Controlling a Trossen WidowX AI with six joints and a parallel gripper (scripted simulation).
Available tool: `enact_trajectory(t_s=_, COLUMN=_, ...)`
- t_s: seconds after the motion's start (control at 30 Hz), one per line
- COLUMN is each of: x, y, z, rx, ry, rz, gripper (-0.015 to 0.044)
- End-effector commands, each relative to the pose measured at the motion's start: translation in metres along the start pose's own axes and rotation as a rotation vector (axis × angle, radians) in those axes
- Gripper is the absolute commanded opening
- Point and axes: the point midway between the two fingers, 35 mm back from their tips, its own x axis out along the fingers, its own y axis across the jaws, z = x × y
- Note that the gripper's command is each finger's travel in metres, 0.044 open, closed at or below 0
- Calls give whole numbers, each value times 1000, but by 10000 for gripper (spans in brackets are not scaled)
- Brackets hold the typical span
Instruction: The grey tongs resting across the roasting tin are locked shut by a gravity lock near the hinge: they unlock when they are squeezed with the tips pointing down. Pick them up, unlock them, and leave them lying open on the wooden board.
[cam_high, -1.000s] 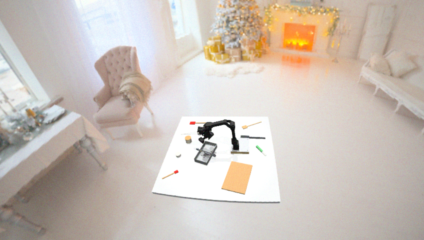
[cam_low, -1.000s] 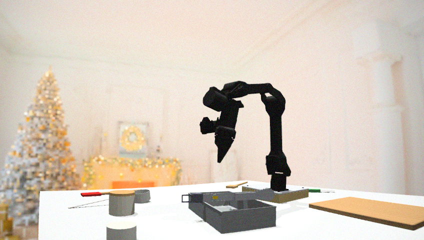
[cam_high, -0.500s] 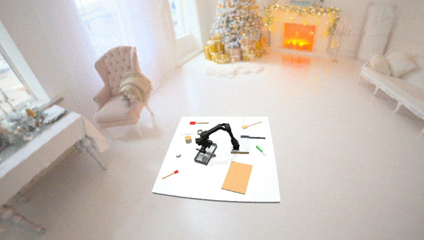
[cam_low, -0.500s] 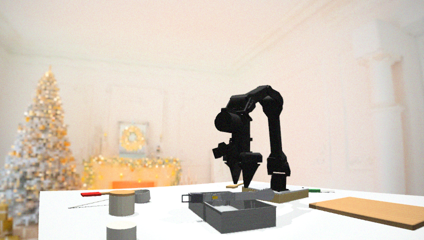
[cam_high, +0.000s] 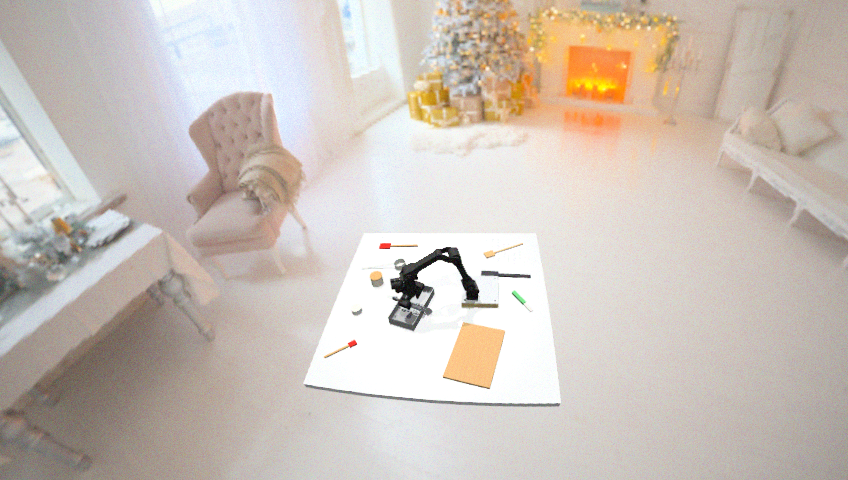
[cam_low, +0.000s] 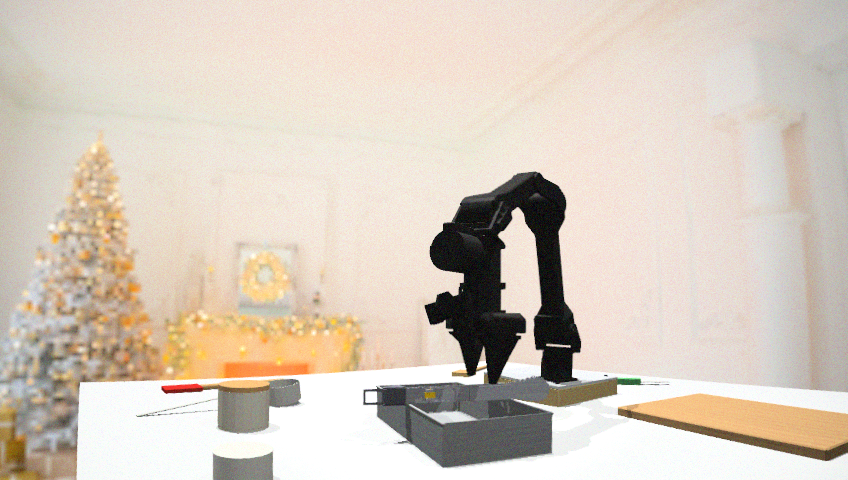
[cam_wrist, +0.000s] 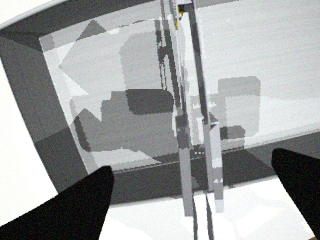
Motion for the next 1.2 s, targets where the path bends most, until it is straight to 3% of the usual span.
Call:
enact_trajectory(t_s=0.0, x=11, y=0, z=-1, rx=6, ry=12, rz=-5, gripper=440)
enact_trajectory(t_s=1.17, x=62, y=-2, z=-3, rx=6, ry=13, rz=-5, gripper=440)
